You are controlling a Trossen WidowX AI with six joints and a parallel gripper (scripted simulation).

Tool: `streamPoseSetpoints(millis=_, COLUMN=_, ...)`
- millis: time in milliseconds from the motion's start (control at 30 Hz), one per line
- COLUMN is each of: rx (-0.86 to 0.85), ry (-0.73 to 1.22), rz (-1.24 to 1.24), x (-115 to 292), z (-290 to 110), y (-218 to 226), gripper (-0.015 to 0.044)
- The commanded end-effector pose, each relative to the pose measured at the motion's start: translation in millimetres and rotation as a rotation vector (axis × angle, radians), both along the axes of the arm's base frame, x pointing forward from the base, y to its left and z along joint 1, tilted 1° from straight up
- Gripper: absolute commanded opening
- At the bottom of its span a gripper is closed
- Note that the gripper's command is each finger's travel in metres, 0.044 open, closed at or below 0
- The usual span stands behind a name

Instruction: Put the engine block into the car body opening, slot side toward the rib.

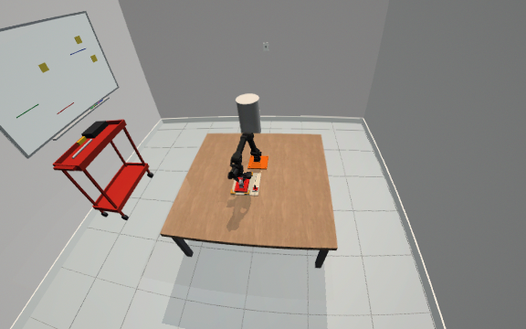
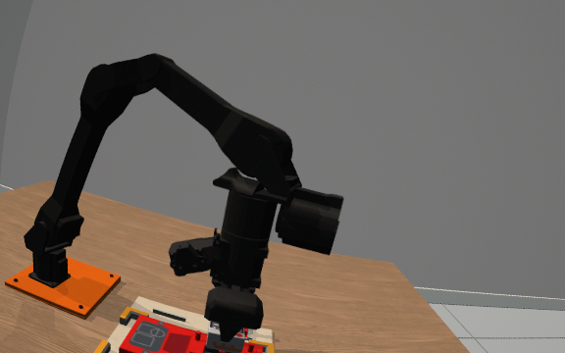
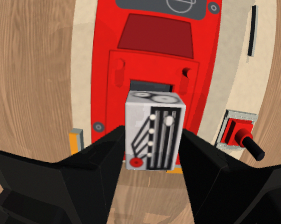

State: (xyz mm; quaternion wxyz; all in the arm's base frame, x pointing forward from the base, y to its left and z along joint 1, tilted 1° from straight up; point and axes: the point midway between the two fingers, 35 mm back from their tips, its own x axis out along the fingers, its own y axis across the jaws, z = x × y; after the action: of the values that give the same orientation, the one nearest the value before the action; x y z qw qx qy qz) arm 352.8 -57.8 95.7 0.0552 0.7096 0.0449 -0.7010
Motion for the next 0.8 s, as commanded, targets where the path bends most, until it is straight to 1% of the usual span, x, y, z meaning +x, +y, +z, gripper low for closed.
streamPoseSetpoints(millis=0, rx=-0.004, ry=-0.003, rz=0.089, x=0.1, z=2.0, y=-0.6, gripper=0.0159)
streamPoseSetpoints(millis=233, rx=-0.003, ry=-0.004, rz=0.041, x=0.1, z=2.0, y=-0.7, gripper=0.0159)
streamPoseSetpoints(millis=567, rx=0.001, ry=-0.007, rz=-0.223, x=-0.1, z=2.0, y=-0.9, gripper=0.0159)
streamPoseSetpoints(millis=767, rx=0.001, ry=-0.007, rz=-0.198, x=-0.1, z=2.0, y=-0.9, gripper=0.0159)
